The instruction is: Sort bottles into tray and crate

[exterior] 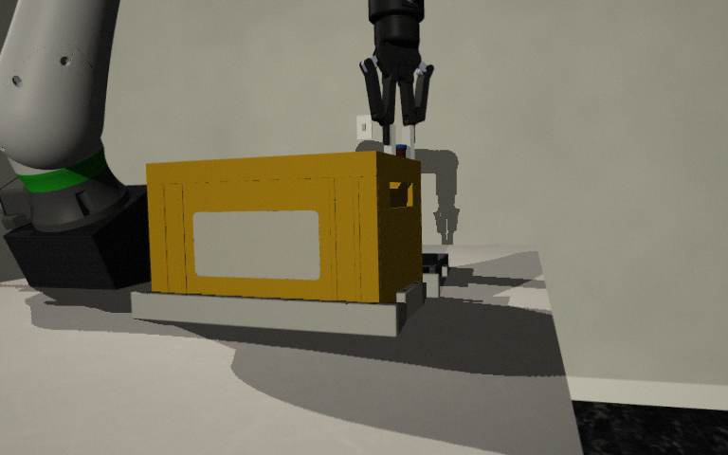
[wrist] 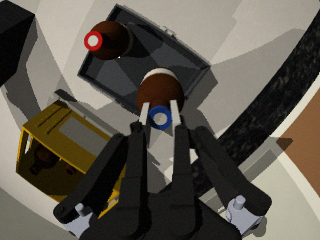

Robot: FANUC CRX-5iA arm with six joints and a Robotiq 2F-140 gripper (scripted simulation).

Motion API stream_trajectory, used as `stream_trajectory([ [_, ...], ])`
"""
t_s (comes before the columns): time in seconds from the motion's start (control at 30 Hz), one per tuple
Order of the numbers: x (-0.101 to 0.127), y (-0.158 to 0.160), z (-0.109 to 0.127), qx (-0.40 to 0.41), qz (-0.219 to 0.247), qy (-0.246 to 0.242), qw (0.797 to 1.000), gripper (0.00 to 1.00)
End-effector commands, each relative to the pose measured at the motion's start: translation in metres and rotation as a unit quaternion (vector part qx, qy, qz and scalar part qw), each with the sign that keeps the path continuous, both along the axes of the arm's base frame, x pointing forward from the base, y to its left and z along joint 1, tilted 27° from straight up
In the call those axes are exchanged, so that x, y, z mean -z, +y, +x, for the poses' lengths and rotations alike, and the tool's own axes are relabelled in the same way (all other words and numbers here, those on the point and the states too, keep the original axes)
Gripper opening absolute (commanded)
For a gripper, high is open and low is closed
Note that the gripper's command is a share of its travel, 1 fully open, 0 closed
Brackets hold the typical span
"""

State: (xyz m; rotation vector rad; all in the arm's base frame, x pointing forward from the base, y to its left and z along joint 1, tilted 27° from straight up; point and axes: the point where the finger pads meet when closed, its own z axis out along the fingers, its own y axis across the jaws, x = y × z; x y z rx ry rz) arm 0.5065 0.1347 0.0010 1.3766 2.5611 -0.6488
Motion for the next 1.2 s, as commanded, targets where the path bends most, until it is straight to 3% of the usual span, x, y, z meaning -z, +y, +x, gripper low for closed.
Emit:
stream_trajectory([
  [0.0, 0.003, -0.002, 0.0, 0.0, 0.0, 0.0, 1.0, 0.0],
  [0.37, 0.022, -0.015, 0.001, 0.0, 0.0, 0.0, 1.0, 0.0],
  [1.17, 0.032, -0.017, -0.001, 0.0, 0.0, 0.0, 1.0, 0.0],
])
